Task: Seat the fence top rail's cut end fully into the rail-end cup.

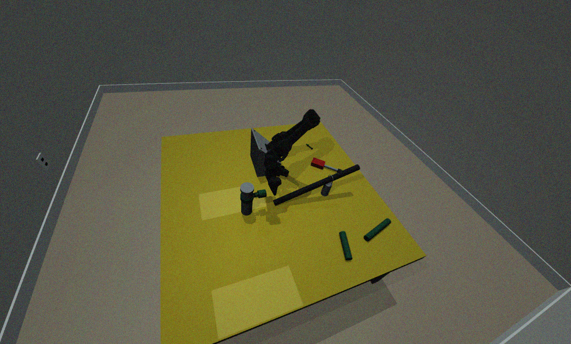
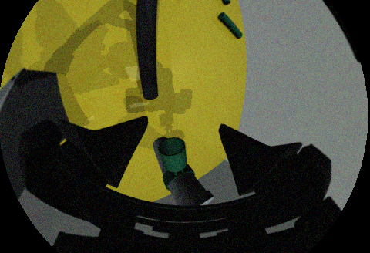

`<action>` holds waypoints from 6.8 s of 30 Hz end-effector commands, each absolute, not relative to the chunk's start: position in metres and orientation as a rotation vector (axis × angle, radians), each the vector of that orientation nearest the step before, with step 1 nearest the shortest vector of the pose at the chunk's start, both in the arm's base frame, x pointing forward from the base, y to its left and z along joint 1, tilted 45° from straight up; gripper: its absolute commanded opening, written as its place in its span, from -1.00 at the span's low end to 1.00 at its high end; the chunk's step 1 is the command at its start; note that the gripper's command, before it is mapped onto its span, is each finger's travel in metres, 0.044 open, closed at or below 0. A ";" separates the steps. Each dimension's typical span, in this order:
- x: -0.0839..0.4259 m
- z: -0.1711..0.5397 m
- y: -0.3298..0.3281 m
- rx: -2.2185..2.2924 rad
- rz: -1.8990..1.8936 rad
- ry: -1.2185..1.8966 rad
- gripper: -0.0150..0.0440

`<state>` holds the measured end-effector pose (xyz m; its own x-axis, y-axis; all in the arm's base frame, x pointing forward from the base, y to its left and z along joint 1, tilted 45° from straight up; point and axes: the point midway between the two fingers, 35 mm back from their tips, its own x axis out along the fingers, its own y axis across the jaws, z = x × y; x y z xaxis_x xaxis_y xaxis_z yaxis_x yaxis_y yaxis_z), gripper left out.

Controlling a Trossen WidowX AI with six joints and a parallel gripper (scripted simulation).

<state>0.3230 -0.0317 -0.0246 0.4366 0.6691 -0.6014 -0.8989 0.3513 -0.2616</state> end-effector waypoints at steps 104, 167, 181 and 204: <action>0.297 0.028 0.112 1.620 -0.634 1.821 1.00; 0.304 0.012 0.107 1.527 -0.716 1.706 -0.49; 0.308 0.028 0.069 1.410 -0.810 1.598 -0.49; 0.307 0.028 0.072 1.424 -0.802 1.618 -0.49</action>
<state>0.3057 0.0754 0.0271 -0.0319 0.4671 -0.8836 0.9858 0.1607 0.0493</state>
